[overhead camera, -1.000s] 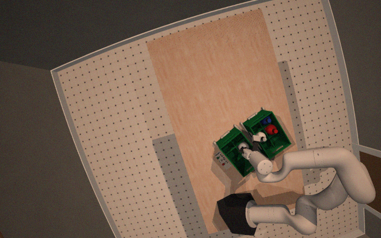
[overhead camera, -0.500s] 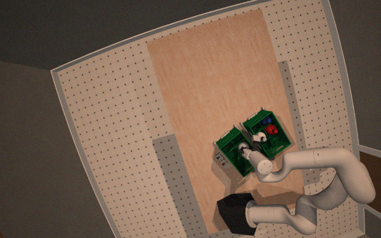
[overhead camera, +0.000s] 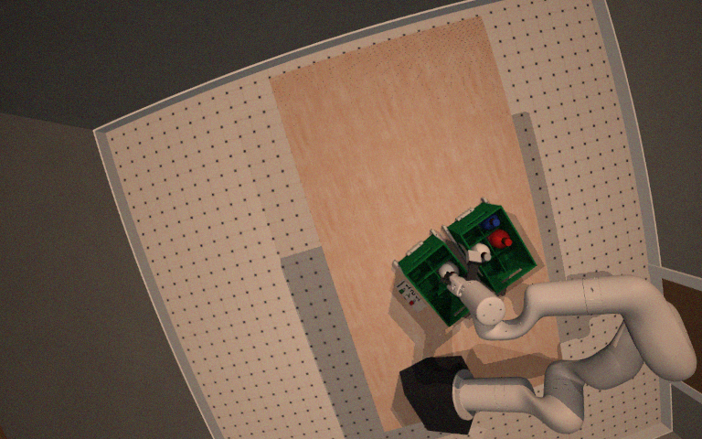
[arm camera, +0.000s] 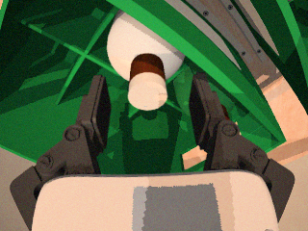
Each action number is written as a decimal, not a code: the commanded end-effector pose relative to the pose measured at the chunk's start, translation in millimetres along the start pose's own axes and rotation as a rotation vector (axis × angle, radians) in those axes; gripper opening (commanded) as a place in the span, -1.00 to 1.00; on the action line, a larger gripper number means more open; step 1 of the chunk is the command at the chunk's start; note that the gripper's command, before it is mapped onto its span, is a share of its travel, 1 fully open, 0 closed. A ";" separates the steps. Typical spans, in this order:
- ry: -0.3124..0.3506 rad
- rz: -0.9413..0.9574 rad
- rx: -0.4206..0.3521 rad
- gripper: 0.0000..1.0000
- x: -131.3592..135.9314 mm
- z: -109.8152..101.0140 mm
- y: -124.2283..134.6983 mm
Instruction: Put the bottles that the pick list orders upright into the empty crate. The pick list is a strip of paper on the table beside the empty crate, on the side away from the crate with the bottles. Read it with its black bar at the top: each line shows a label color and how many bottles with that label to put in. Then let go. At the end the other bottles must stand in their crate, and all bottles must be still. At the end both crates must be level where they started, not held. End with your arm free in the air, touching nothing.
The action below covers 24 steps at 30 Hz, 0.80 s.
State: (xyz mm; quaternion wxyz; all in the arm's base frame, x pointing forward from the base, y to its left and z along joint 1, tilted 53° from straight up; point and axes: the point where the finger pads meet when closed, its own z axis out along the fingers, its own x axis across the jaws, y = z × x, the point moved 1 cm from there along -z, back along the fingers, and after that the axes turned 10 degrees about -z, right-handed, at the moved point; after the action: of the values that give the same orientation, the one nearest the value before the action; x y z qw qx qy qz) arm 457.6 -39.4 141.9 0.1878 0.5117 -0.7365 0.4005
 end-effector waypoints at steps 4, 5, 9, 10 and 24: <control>0.000 0.000 0.001 0.29 -0.2 -20.1 -0.5; 0.000 0.000 0.001 0.29 -0.2 -22.8 -0.5; 0.000 0.000 0.001 0.29 -0.2 -33.4 -0.5; 0.000 0.000 0.001 0.29 -0.2 -36.1 -0.5; -0.001 0.000 0.001 0.29 -0.2 -67.8 -0.5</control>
State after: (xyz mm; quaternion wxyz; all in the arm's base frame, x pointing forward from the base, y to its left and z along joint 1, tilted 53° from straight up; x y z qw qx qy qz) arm 450.1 4.6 176.0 0.1878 0.5117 -0.7365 0.4005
